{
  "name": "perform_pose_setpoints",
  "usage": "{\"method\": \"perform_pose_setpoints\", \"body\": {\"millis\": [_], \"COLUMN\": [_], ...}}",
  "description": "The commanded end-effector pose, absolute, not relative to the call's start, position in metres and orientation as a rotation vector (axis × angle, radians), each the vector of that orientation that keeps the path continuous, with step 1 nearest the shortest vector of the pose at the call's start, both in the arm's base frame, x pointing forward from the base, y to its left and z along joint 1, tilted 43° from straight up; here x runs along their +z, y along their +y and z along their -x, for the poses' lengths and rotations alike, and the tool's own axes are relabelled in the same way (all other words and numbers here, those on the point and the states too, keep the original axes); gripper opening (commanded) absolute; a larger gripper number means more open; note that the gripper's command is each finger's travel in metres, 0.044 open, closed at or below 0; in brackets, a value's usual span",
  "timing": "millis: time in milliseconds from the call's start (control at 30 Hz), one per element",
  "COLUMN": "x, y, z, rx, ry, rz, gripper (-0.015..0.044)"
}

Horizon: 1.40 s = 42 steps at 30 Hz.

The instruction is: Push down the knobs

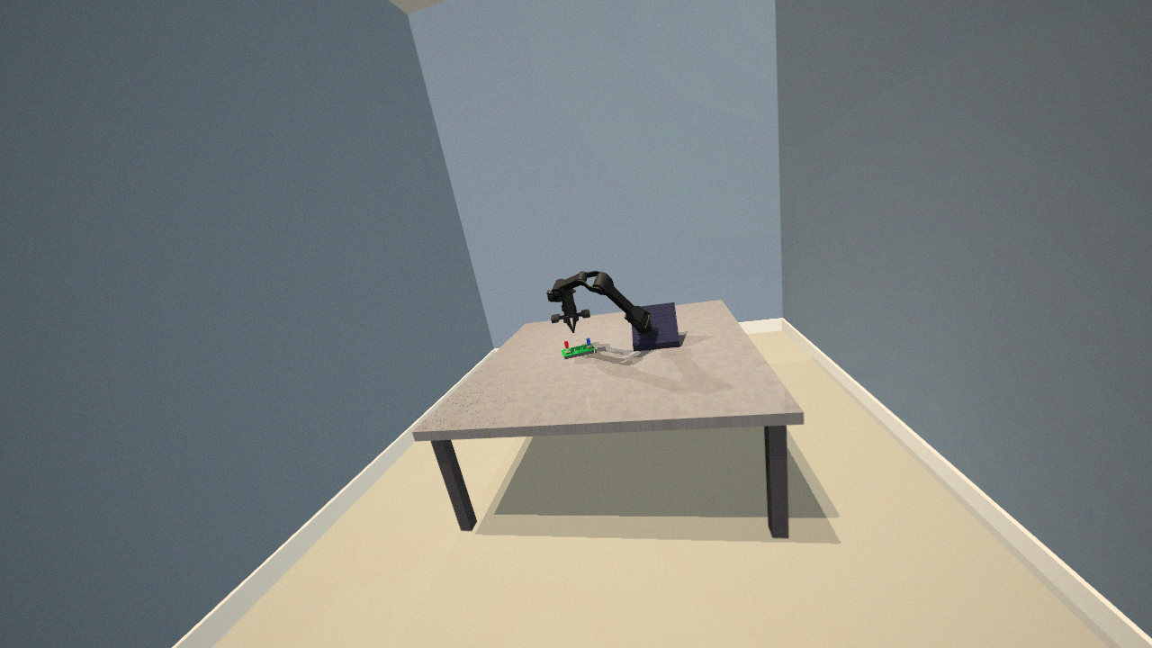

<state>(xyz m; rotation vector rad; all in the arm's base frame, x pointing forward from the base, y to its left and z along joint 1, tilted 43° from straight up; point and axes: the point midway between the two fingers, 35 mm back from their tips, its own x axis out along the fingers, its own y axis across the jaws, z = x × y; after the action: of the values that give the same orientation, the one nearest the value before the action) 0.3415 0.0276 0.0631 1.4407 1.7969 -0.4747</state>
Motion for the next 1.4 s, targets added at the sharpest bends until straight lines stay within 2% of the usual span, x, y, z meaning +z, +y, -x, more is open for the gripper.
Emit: {"method": "perform_pose_setpoints", "body": {"millis": [0, 633, 1200, 1367], "x": [0.066, 0.079, 0.090, 0.089], "y": [0.030, 0.037, 0.044, 0.046], "z": [-0.346, -0.364, -0.378, -0.378], "rx": [-0.582, -1.265, -1.928, -1.954], "ry": [1.799, 1.704, 1.447, 1.432], "rz": [-1.523, -1.927, -2.204, -2.212], "gripper": [0.0000, 0.0000, 0.0000, 0.0000]}}
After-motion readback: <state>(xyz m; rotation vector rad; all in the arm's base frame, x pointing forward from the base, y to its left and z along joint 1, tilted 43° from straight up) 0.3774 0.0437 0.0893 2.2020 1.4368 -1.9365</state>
